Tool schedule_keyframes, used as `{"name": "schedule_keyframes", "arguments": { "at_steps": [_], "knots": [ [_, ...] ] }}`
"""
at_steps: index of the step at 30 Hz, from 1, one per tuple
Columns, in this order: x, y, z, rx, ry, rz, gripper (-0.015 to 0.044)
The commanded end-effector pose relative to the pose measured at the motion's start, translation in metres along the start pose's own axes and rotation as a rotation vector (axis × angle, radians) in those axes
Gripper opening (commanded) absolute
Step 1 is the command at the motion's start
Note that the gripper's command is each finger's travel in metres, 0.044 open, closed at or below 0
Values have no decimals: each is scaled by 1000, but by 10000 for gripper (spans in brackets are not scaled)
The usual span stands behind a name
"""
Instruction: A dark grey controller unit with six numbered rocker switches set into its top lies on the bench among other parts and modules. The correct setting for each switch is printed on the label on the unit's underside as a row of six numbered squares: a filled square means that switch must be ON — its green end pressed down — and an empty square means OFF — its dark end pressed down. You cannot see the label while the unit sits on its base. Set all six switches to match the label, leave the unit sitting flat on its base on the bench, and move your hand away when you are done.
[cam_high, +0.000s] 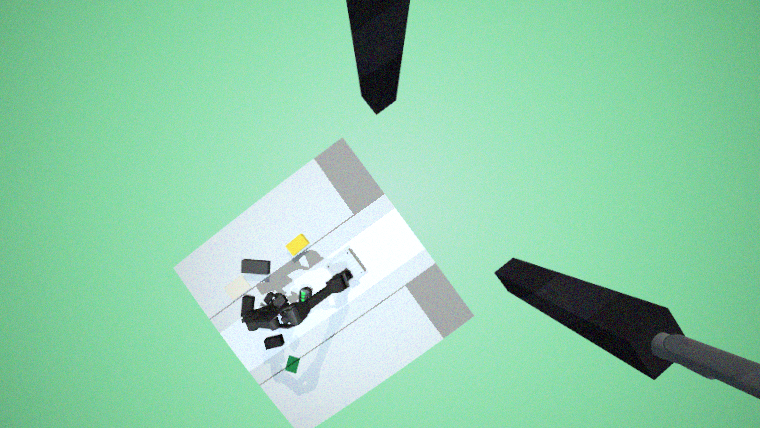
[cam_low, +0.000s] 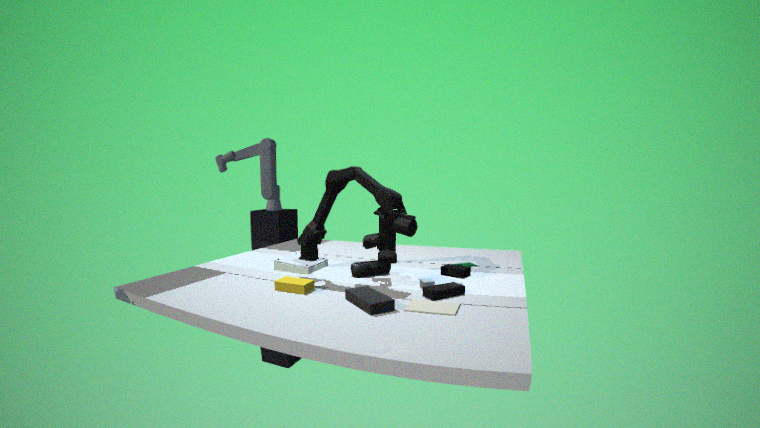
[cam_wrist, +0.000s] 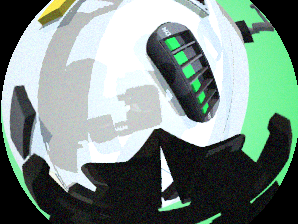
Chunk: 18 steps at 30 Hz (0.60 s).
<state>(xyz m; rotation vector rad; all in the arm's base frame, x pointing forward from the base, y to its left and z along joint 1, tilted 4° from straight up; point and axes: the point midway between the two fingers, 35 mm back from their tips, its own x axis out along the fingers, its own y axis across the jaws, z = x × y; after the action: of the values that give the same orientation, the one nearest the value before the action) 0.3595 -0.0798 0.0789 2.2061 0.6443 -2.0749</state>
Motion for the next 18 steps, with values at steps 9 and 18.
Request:
{"name": "schedule_keyframes", "arguments": {
  "at_steps": [9, 18],
  "knots": [
    [-24, 0, 8, -46, -10, 42, 0],
    [-25, -45, 34, -187, -32, 186, 0]
  ]
}}
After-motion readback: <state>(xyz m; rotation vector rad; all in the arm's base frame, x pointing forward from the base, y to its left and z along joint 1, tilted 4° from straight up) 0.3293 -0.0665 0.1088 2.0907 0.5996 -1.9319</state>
